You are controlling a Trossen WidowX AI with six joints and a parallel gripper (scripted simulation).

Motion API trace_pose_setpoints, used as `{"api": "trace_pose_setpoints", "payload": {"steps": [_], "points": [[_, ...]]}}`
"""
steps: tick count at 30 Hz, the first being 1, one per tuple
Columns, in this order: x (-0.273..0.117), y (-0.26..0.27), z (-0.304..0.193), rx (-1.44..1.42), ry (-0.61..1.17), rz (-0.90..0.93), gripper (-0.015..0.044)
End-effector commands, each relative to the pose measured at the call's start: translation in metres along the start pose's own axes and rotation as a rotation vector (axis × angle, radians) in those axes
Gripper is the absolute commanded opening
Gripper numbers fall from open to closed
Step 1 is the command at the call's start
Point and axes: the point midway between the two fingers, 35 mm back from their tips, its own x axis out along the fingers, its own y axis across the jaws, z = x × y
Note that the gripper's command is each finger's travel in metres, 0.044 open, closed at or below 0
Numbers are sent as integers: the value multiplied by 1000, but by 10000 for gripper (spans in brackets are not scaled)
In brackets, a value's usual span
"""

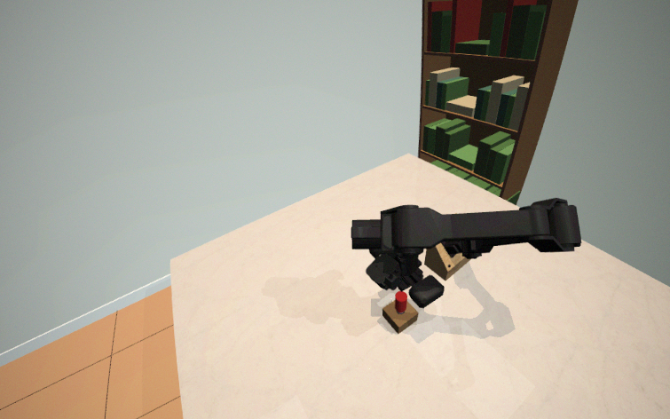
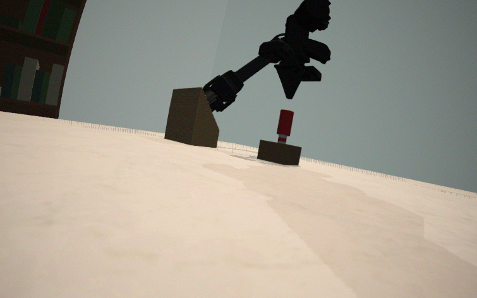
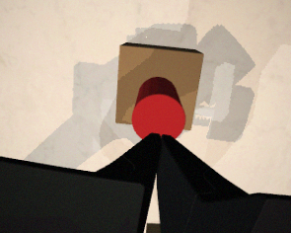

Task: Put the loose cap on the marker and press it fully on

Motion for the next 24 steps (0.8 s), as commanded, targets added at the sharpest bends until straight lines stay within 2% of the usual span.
{"api": "trace_pose_setpoints", "payload": {"steps": [1, 24], "points": [[-2, 0, 0, -50, 3, -6, 0], [24, 0, 0, -51, 2, -6, 0]]}}
